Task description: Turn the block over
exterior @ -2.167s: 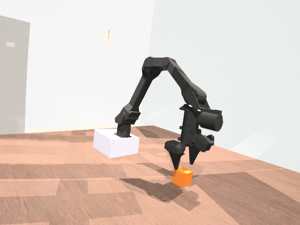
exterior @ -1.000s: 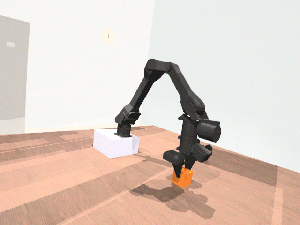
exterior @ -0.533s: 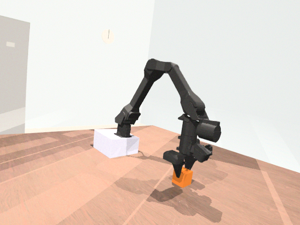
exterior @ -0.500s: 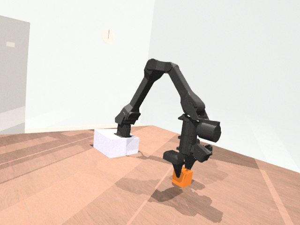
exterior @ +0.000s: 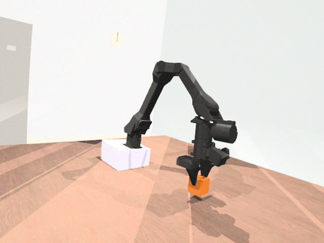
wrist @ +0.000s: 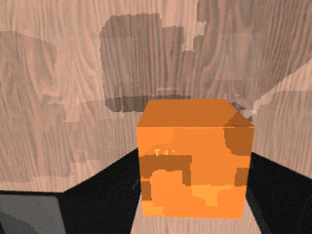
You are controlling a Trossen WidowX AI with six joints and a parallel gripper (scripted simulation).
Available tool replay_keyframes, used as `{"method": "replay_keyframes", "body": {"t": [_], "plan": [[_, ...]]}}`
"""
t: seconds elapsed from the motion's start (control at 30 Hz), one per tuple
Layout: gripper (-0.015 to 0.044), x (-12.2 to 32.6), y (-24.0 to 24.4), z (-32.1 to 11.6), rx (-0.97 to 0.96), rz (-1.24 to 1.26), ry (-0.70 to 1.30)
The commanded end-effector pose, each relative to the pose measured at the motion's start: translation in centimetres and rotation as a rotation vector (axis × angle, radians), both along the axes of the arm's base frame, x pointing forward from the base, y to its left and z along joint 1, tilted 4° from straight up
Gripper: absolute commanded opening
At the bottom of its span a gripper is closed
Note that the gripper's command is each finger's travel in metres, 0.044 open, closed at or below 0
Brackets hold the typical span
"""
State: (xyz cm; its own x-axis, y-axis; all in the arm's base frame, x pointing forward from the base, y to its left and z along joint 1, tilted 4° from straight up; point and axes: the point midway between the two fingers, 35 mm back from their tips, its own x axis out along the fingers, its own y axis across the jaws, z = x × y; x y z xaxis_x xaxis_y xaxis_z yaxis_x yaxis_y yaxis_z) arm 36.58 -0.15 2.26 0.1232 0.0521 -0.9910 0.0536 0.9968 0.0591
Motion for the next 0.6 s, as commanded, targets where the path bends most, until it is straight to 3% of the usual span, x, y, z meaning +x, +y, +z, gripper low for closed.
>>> {"method": "replay_keyframes", "body": {"t": [0.0,0.57], "plan": [[0.0000,0.17,-0.03,0.07,-0.005,-0.006,-0.054],[0.0000,-0.01,0.01,-0.33,-0.021,-0.022,-0.321]]}}
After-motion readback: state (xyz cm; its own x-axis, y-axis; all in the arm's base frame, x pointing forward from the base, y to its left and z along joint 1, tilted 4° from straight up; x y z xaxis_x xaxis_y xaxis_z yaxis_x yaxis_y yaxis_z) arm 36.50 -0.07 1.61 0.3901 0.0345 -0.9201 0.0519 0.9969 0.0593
